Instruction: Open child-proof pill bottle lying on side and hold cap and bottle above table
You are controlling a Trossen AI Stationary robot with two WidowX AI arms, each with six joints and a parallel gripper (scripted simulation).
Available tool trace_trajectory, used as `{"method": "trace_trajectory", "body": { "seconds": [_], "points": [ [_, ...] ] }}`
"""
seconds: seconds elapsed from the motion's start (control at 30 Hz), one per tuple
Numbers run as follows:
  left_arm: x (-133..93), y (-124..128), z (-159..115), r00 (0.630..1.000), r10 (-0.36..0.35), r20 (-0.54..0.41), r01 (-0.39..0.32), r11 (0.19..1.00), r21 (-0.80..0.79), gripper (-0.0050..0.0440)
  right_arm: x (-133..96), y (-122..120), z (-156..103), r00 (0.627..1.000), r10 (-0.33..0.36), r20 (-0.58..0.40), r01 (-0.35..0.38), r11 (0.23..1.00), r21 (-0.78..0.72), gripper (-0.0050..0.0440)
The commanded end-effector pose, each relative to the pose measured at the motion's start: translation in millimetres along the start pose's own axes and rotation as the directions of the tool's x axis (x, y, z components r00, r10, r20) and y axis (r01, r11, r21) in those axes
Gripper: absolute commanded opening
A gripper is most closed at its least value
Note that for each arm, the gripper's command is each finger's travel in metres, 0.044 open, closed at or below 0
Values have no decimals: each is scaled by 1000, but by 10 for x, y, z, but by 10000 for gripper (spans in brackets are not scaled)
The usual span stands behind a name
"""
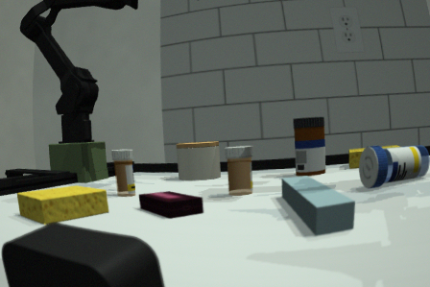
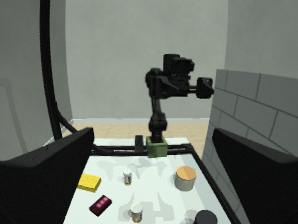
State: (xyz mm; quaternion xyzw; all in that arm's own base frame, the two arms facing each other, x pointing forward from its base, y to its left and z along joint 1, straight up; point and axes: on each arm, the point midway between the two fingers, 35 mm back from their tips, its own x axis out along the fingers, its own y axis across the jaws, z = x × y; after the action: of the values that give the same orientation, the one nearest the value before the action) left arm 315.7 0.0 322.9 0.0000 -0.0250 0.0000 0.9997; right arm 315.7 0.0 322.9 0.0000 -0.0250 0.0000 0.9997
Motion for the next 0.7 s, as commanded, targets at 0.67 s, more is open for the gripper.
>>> {"method": "trace_trajectory", "body": {
  "seconds": [0.67],
  "points": [
    [0, 0, 0, 1000, 0, 0, 0, 1000, 0, 440, 18, 3, -35, 1000, 1, -16, -1, 1000, -4, 440]
  ]
}}
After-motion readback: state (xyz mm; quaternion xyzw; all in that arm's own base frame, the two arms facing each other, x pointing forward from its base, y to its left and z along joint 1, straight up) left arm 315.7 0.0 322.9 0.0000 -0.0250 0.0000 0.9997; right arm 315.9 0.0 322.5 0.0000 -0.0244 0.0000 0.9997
